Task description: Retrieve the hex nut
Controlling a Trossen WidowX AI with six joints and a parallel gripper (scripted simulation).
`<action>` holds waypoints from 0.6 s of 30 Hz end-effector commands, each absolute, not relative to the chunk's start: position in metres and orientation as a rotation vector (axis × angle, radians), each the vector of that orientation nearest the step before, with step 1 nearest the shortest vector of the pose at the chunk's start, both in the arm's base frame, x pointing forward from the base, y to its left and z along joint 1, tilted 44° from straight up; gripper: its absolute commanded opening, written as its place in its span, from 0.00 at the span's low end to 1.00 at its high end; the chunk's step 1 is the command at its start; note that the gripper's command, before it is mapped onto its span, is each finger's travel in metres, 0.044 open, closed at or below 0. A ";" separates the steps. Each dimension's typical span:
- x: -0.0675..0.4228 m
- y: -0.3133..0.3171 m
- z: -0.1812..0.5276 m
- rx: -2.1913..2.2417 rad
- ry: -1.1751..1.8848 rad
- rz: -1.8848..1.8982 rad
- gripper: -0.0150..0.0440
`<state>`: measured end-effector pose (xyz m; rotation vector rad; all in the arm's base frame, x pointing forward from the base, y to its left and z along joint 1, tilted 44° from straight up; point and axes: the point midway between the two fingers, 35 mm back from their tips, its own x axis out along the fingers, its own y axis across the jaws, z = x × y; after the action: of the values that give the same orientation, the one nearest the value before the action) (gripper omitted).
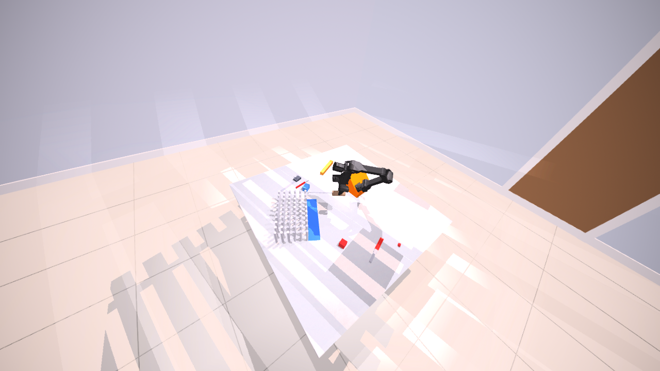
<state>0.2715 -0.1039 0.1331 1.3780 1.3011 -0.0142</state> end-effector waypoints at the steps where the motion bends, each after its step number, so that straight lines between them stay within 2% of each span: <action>1: 0.268 -0.090 0.141 1.300 1.252 0.091 0.25; 18: 0.278 -0.067 0.109 1.286 1.255 0.082 0.25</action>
<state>0.2756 -0.0764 0.1190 1.2855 1.2577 0.0825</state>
